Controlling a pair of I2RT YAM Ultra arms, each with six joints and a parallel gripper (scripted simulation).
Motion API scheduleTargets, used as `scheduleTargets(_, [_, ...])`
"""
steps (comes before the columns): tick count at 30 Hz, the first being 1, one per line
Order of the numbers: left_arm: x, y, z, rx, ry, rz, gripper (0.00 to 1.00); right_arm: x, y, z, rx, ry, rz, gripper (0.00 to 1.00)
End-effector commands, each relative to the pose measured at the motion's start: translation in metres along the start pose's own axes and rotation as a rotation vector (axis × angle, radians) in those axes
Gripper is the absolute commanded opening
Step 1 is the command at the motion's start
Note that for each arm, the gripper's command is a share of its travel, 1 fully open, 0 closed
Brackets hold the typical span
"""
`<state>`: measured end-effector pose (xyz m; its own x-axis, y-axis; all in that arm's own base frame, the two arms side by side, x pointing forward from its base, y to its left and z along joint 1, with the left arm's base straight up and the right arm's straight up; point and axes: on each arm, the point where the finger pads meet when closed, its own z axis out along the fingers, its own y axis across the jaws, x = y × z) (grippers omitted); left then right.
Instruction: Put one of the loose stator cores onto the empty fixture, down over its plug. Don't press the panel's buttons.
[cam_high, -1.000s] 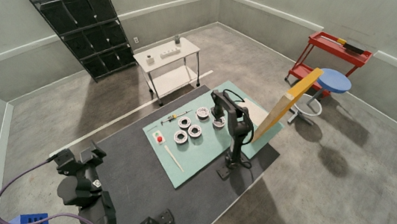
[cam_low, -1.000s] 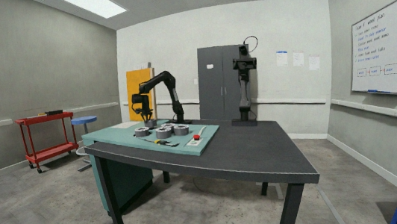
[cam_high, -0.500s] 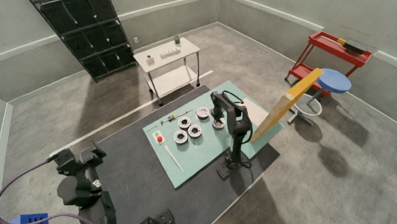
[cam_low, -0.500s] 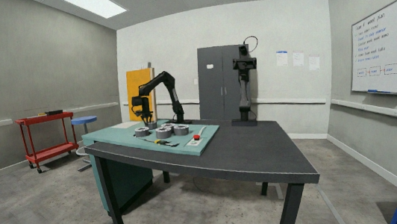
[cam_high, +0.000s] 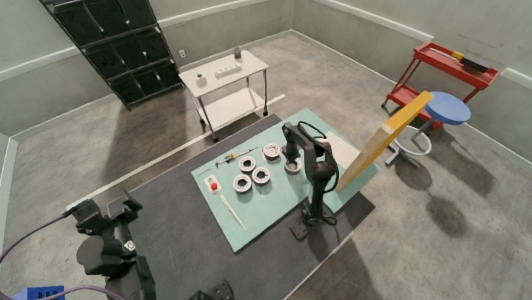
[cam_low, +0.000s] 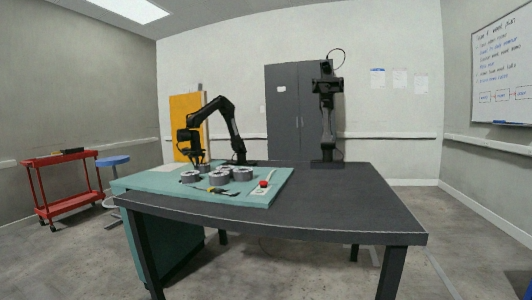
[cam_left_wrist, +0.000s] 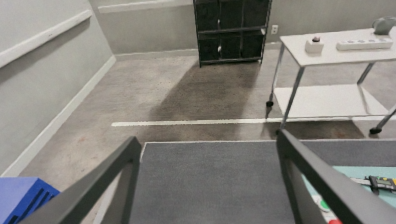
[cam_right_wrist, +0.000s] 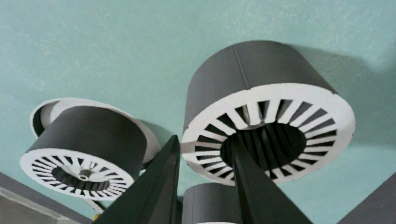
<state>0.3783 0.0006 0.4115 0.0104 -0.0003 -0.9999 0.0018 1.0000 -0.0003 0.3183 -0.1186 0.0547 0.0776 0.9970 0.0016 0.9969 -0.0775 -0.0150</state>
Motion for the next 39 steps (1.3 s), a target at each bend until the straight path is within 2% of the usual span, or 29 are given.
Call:
scheduleTargets(1, [-0.032,-0.001,-0.007,0.003,-0.082,-0.006,1.0,-0.007,0.003,-0.019,-0.032,-0.023,0.015,0.39])
scheduleTargets(12, [-0.032,-0.001,-0.007,0.003,-0.082,-0.006,1.0,-0.006,0.003,-0.032,-0.031,-0.023,0.013,0.39])
scheduleTargets(26, [-0.032,-0.001,-0.007,0.003,-0.082,-0.006,1.0,-0.002,0.002,-0.081,-0.036,-0.024,0.004,0.39])
scheduleTargets(37, [-0.032,-0.001,-0.007,0.003,-0.082,-0.006,1.0,-0.001,0.005,-0.076,-0.023,-0.02,0.0,0.39])
scheduleTargets(38, [-0.032,-0.001,-0.007,0.003,-0.082,-0.006,1.0,0.003,0.024,-0.095,-0.152,-0.043,-0.058,0.39])
scheduleTargets(39, [-0.032,-0.001,-0.007,0.003,-0.082,-0.006,1.0,0.005,0.016,-0.076,-0.114,-0.033,-0.09,0.39])
